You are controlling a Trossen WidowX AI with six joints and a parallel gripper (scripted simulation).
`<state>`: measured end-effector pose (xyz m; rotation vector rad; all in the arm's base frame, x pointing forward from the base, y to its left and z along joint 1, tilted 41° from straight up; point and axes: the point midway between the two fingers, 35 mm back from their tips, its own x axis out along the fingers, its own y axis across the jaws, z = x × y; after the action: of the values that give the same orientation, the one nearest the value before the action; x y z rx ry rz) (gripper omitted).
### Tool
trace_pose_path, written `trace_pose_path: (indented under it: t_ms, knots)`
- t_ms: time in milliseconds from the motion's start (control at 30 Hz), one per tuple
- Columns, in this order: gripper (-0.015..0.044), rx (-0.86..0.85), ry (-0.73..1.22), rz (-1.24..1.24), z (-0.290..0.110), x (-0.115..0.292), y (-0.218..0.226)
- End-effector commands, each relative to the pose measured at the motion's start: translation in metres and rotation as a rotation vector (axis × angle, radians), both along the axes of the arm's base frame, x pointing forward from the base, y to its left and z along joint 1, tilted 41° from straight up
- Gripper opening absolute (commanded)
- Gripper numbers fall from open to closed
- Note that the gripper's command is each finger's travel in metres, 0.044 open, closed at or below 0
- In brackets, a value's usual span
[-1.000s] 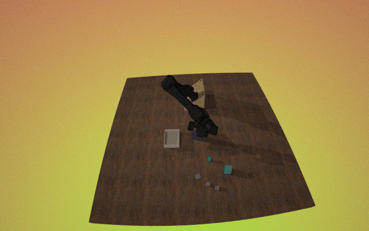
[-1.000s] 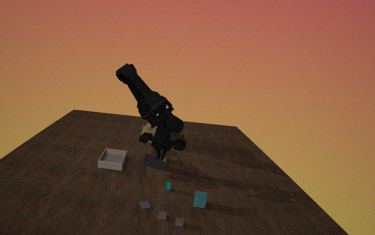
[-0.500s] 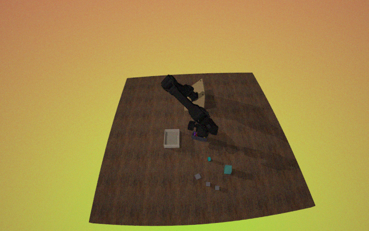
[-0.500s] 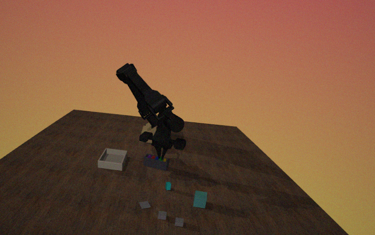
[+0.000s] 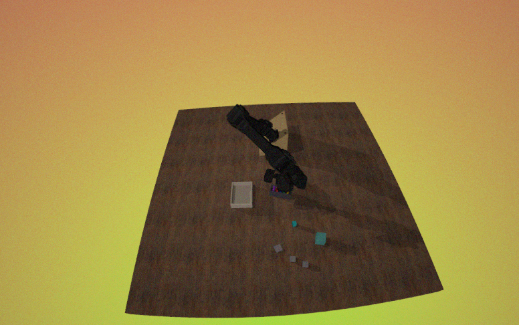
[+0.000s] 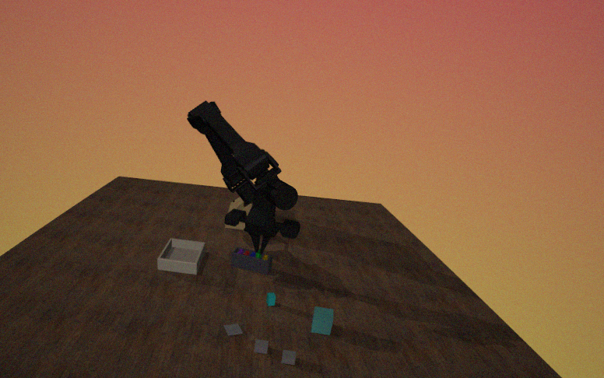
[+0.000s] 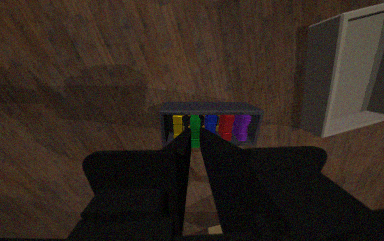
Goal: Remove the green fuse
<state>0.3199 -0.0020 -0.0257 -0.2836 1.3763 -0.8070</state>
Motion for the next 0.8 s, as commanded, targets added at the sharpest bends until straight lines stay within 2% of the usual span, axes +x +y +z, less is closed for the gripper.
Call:
trace_pose_path:
  t_ms: [0,767]
  knots:
    - [0.0,0.002,-0.001,-0.003,0.0017,0.0,0.0018]
    - [0.0,0.002,-0.001,-0.002,0.0104,0.0003,0.0093]
